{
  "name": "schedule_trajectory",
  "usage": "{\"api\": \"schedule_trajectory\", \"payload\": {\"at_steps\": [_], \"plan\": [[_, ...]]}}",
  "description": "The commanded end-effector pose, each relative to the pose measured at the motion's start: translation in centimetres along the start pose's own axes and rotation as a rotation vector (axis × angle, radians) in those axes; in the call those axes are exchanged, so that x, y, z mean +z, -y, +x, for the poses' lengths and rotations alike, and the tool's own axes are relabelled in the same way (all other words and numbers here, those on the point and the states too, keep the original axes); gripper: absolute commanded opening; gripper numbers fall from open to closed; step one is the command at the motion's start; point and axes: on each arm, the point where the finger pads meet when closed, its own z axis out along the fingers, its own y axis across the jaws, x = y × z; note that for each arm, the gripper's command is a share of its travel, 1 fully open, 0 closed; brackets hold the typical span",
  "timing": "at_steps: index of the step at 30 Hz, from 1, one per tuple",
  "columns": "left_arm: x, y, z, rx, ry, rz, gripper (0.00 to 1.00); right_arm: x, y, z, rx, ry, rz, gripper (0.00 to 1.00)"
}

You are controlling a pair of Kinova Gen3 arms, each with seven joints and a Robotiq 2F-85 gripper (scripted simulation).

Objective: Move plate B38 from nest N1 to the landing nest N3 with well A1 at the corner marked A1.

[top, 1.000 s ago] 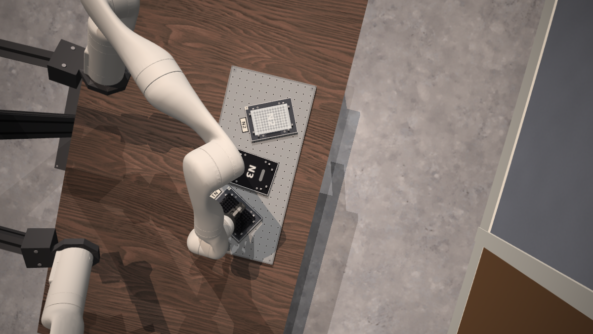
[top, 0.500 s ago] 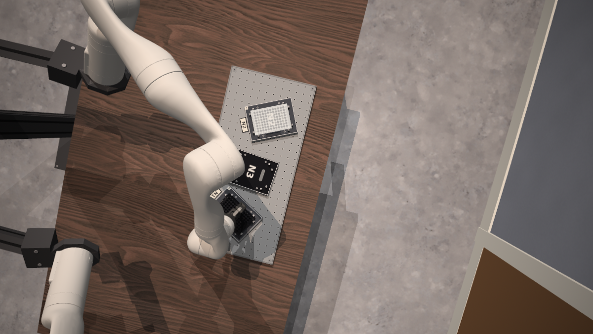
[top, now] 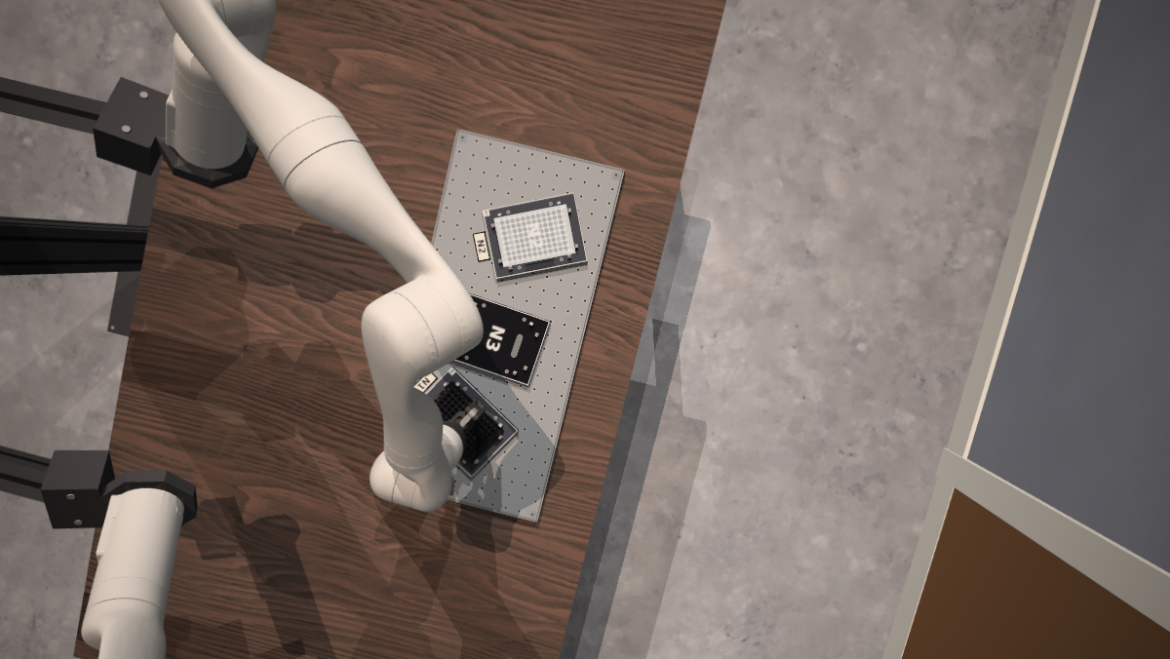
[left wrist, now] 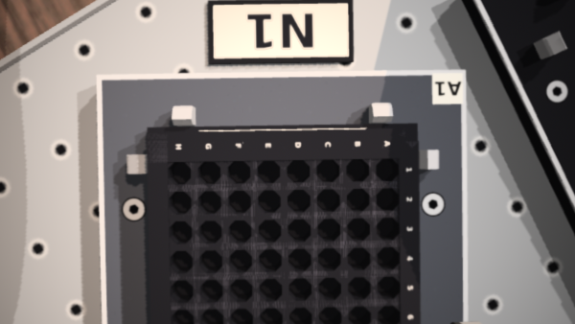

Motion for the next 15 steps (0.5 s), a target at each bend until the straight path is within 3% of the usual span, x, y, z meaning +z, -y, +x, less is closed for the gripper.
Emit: {"api": "schedule_trajectory", "payload": {"at_steps": [1, 15], "plan": [[0.4, -0.2, -0.5, 0.008, 0.01, 0.0, 1.0, -0.2, 0.2, 0.0, 0.001, 0.002, 0.003, 1.0], [2.0, -0.2, -0.4, 0.008, 0.01, 0.0, 1.0, -0.2, 0.2, 0.0, 0.001, 0.002, 0.003, 1.0]]}}
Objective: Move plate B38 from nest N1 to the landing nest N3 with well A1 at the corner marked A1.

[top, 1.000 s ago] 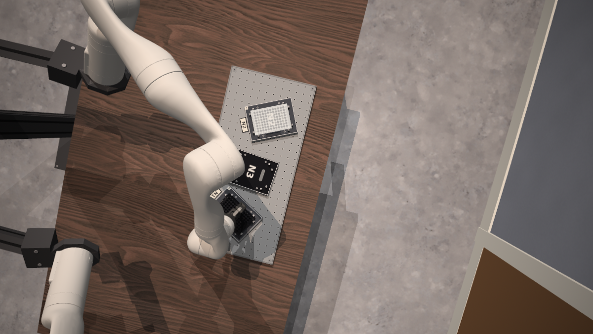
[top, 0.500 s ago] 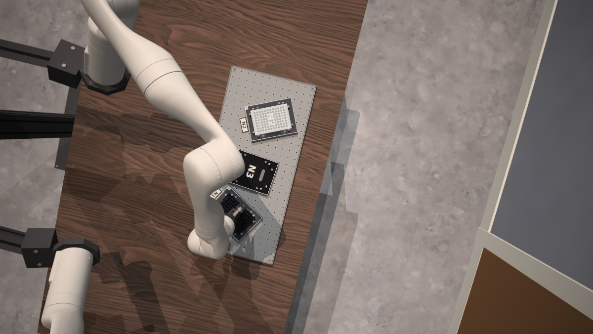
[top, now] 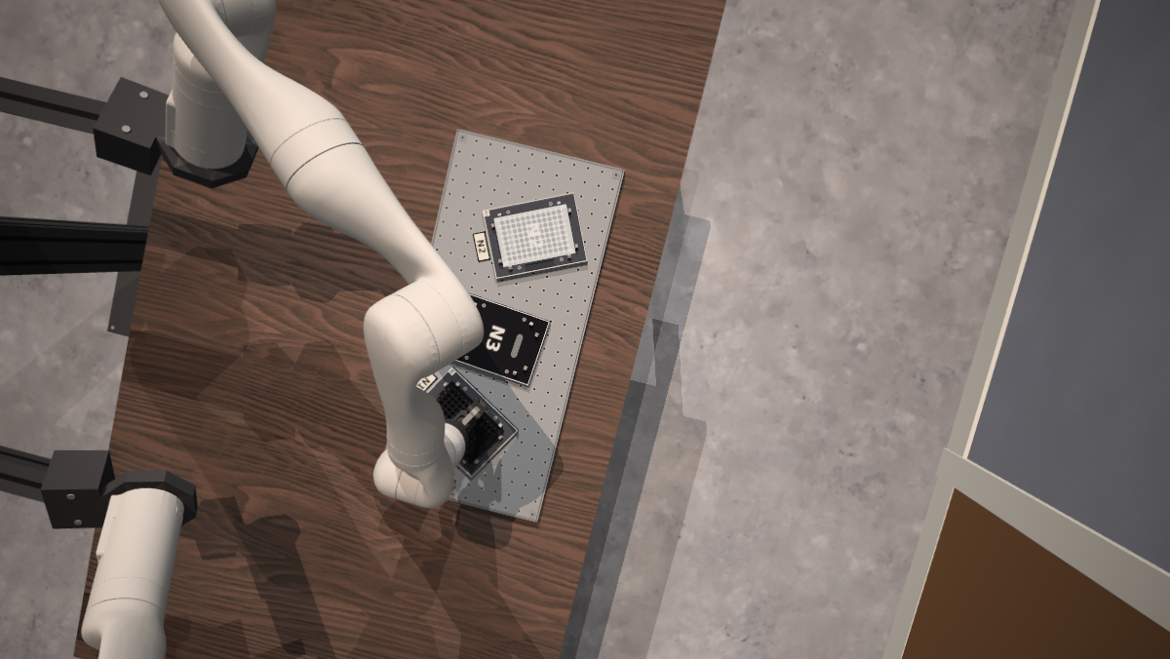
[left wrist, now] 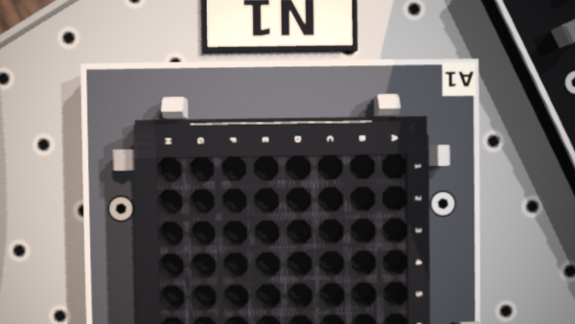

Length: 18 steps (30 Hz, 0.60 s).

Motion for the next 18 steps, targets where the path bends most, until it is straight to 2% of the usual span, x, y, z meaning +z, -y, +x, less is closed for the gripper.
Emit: {"api": "schedule_trajectory", "payload": {"at_steps": [1, 18], "plan": [[0.74, -0.14, -0.26, 0.009, 0.008, 0.0, 1.0, -0.16, 0.21, 0.04, 0.001, 0.002, 0.003, 1.0], [0.63, -0.14, -0.22, 0.008, 0.005, 0.0, 1.0, -0.16, 0.21, 0.04, 0.001, 0.002, 0.003, 1.0]]}}
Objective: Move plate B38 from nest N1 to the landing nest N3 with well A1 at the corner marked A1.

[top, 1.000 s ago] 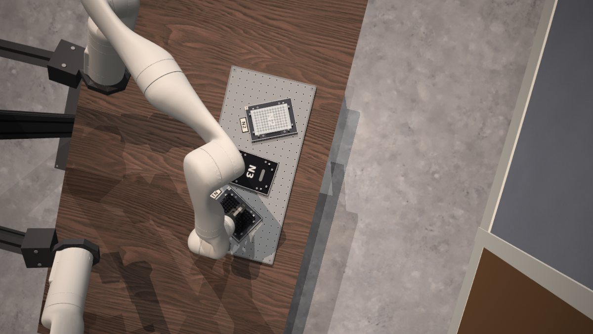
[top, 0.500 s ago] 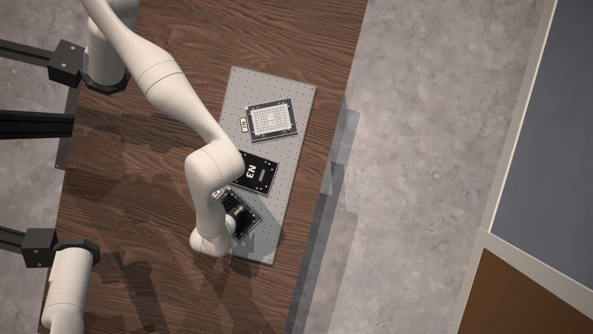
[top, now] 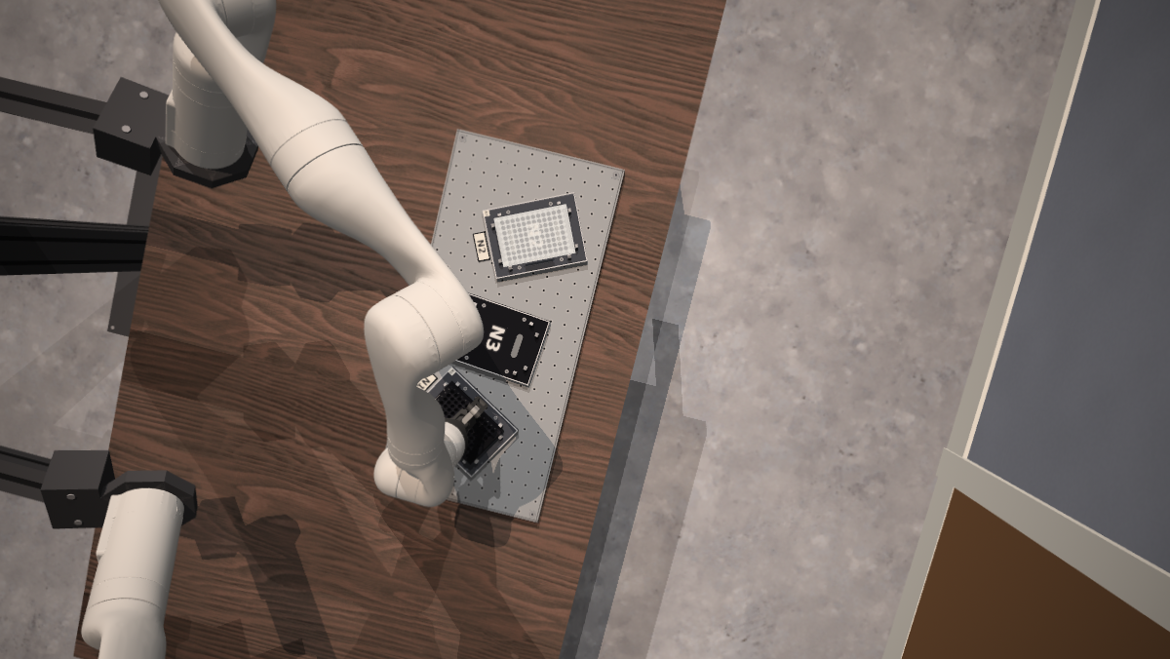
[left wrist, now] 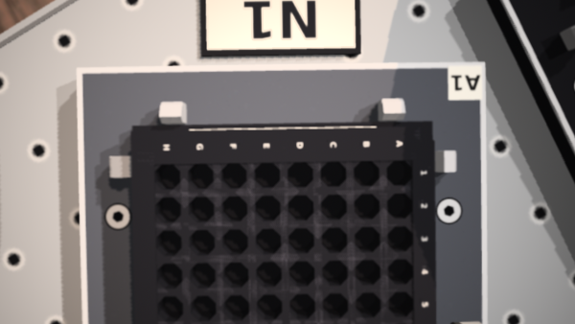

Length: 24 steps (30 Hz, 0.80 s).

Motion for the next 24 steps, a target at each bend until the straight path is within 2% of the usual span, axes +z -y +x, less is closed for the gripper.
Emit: {"api": "schedule_trajectory", "payload": {"at_steps": [1, 24], "plan": [[0.18, -0.19, -0.4, 0.006, 0.008, 0.0, 1.0, -0.16, 0.21, 0.04, 0.001, 0.002, 0.003, 1.0], [0.85, -0.17, -0.45, 0.008, 0.01, 0.001, 1.0, -0.16, 0.21, 0.04, 0.001, 0.002, 0.003, 1.0]]}}
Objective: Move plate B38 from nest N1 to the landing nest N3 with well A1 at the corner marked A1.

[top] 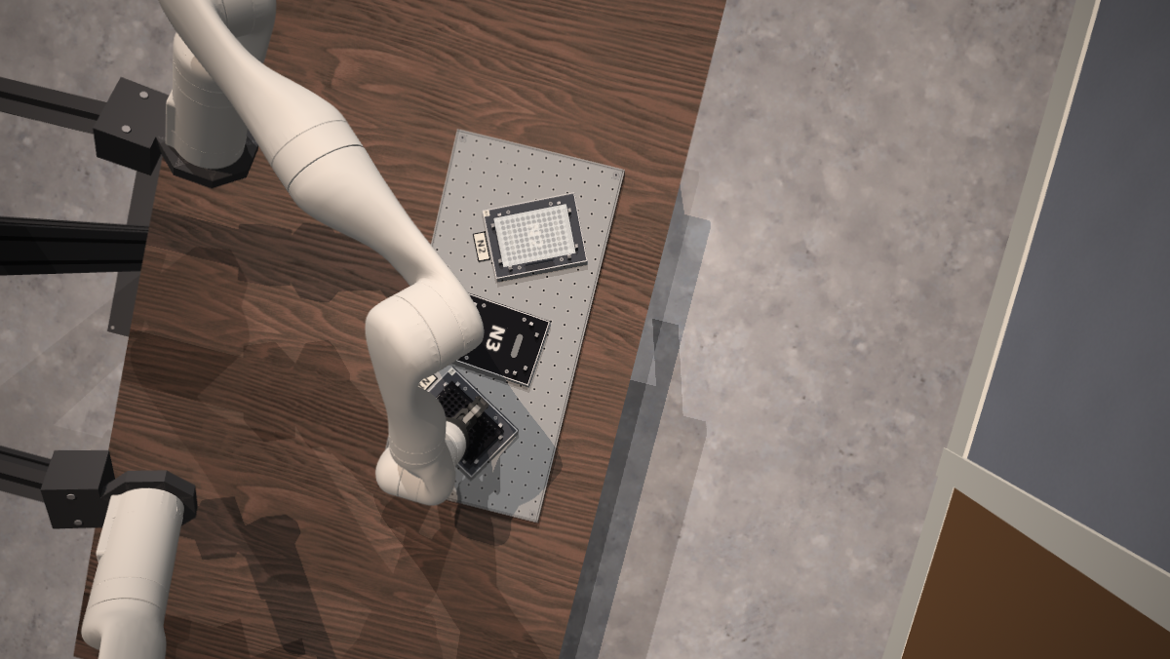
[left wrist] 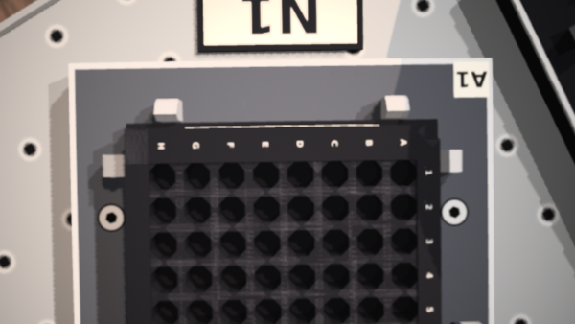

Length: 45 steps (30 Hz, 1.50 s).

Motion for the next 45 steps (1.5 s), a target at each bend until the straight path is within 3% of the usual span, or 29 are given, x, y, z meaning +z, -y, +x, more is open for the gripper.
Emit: {"api": "schedule_trajectory", "payload": {"at_steps": [1, 33, 34, 45], "plan": [[0.28, -0.15, -0.42, 0.009, 0.011, 0.001, 1.0, -0.16, 0.21, 0.04, 0.001, 0.002, 0.003, 1.0], [0.73, -0.16, -0.43, 0.009, 0.01, 0.0, 1.0, -0.16, 0.21, 0.04, 0.001, 0.002, 0.003, 1.0], [0.43, -0.18, -0.37, 0.008, 0.009, -0.001, 0.099, -0.16, 0.21, 0.04, 0.001, 0.002, 0.003, 1.0], [0.1, -0.08, -0.21, 0.002, 0.004, 0.0, 0.099, -0.16, 0.21, 0.04, 0.001, 0.002, 0.003, 1.0]]}}
